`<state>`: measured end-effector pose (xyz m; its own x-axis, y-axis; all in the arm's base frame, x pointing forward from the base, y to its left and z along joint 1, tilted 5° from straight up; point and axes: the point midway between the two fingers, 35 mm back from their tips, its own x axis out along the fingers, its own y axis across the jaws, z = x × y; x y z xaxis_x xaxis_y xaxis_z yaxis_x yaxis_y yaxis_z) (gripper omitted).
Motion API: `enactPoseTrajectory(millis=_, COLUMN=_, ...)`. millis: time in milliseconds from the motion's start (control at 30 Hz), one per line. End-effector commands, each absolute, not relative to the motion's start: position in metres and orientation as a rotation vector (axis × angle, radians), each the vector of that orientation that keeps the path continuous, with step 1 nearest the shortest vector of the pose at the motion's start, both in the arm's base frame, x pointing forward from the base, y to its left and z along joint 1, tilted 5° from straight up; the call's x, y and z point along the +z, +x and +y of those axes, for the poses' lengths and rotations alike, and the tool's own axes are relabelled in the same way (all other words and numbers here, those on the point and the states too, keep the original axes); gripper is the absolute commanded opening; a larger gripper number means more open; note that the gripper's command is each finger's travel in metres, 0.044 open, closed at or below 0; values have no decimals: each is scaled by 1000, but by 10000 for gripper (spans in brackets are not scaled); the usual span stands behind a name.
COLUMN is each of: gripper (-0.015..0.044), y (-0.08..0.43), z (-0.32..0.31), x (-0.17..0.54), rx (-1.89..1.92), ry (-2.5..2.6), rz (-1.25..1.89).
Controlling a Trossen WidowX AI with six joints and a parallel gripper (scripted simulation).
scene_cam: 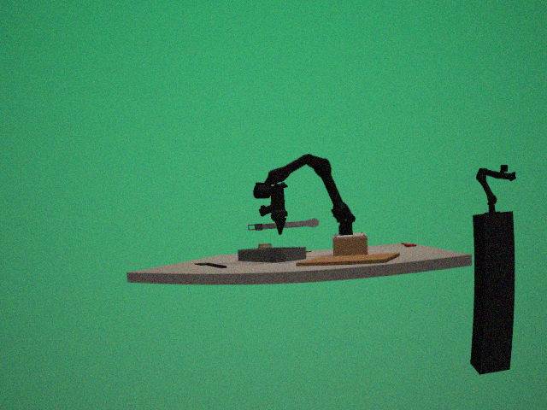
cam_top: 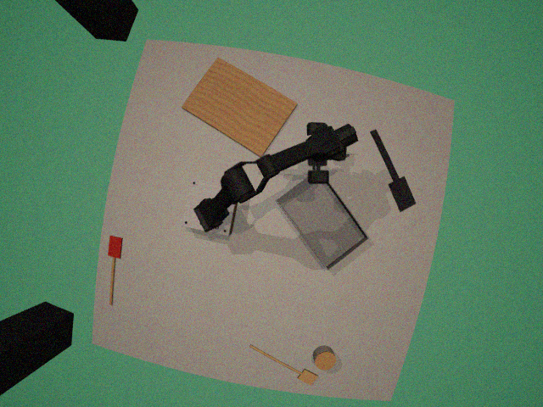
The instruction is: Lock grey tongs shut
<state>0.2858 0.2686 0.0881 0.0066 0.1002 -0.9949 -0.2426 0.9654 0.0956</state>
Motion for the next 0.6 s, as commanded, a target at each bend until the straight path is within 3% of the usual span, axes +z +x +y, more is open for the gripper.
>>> enactPoseTrajectory(millis=0, gripper=-150, y=273, z=284, x=93, rx=224, ry=-65, rz=1542)
enactPoseTrajectory(millis=567, gripper=-150, y=223, z=328, x=98, rx=91, ry=75, rz=1560)
